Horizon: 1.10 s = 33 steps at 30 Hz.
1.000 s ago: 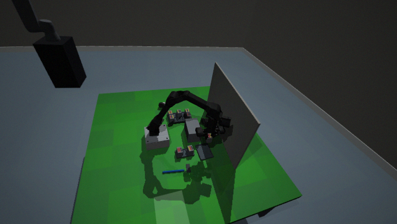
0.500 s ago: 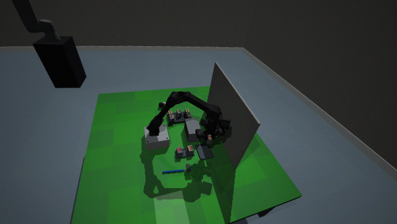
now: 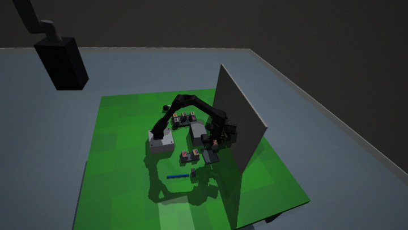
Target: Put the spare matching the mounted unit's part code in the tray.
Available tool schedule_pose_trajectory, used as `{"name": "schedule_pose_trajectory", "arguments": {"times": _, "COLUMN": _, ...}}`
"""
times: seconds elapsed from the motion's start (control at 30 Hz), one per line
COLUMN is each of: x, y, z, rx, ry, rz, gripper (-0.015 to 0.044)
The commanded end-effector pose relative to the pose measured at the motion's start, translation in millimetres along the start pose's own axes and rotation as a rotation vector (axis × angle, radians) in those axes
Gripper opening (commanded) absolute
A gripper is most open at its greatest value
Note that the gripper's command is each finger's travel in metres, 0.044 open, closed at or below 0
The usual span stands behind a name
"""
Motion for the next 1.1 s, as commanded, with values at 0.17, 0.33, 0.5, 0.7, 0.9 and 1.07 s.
{"name": "schedule_pose_trajectory", "arguments": {"times": 0.17, "x": 0.5, "y": -12.5, "z": -0.1, "rx": -0.003, "ry": 0.003, "rz": 0.012, "gripper": 0.0000}}
{"name": "schedule_pose_trajectory", "arguments": {"times": 0.33, "x": 0.4, "y": -17.3, "z": -0.1, "rx": -0.003, "ry": 0.003, "rz": 0.012, "gripper": 0.0000}}
{"name": "schedule_pose_trajectory", "arguments": {"times": 0.5, "x": 0.5, "y": -22.1, "z": -0.1, "rx": -0.003, "ry": 0.003, "rz": 0.012, "gripper": 0.0000}}
{"name": "schedule_pose_trajectory", "arguments": {"times": 0.7, "x": 0.6, "y": -27.8, "z": 0.0, "rx": -0.003, "ry": 0.003, "rz": 0.012, "gripper": 0.0000}}
{"name": "schedule_pose_trajectory", "arguments": {"times": 0.9, "x": 0.8, "y": -33.5, "z": 0.1, "rx": -0.003, "ry": 0.003, "rz": 0.012, "gripper": 0.0000}}
{"name": "schedule_pose_trajectory", "arguments": {"times": 1.07, "x": 1.1, "y": -38.2, "z": 0.2, "rx": -0.003, "ry": 0.003, "rz": 0.012, "gripper": 0.0000}}
Point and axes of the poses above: the point midway between the two fingers, 35 mm back from their tips, its own y axis back along the fingers, its own x axis across the jaws, z = x × y, the point moved 10 cm from there along y, back along the fingers, and after that the axes turned 4 degrees about y, right-handed, at the moved point
